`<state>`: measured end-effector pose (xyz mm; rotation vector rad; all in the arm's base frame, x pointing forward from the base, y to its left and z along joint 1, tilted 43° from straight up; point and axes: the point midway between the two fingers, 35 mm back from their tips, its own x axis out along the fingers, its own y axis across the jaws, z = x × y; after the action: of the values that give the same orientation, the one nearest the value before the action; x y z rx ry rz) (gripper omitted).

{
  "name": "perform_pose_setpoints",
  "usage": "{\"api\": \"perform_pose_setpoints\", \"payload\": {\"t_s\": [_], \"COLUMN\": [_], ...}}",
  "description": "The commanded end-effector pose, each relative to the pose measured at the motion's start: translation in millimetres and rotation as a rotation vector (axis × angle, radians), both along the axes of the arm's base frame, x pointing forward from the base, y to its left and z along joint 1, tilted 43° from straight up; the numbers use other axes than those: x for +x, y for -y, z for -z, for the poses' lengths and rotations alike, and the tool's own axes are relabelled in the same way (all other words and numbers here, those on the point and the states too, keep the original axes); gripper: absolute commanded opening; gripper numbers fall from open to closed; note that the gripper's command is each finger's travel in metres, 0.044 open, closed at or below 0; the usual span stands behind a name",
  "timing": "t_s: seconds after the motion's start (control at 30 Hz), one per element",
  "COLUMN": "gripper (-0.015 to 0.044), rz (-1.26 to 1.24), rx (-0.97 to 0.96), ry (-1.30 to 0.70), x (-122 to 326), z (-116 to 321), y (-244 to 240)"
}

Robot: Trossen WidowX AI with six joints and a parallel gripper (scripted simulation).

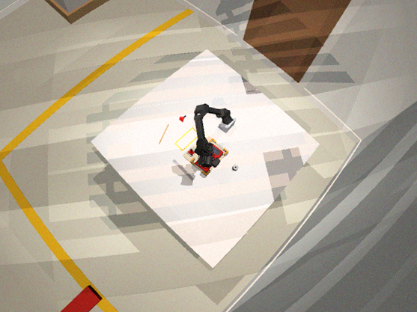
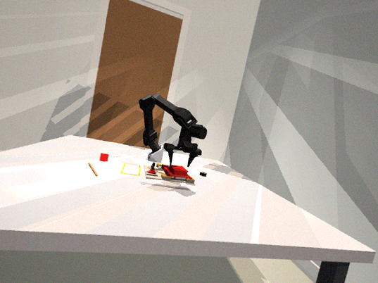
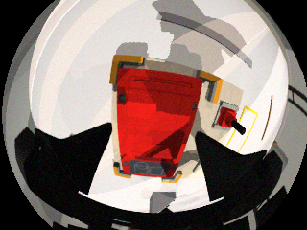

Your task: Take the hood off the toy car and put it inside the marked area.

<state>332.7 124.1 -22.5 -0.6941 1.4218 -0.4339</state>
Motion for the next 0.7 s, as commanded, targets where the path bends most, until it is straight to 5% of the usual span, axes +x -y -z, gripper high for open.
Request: {"api": "perform_pose_setpoints", "payload": {"t_s": [0.0,0.67], "gripper": [0.044,0.044], "rz": [-0.003,-0.003], "rx": [-0.007,-0.007], "ry": [-0.002,-0.002], "x": [-0.2,0.5], "z": [2.7,9.9], "y": [4.0,10.5]}}
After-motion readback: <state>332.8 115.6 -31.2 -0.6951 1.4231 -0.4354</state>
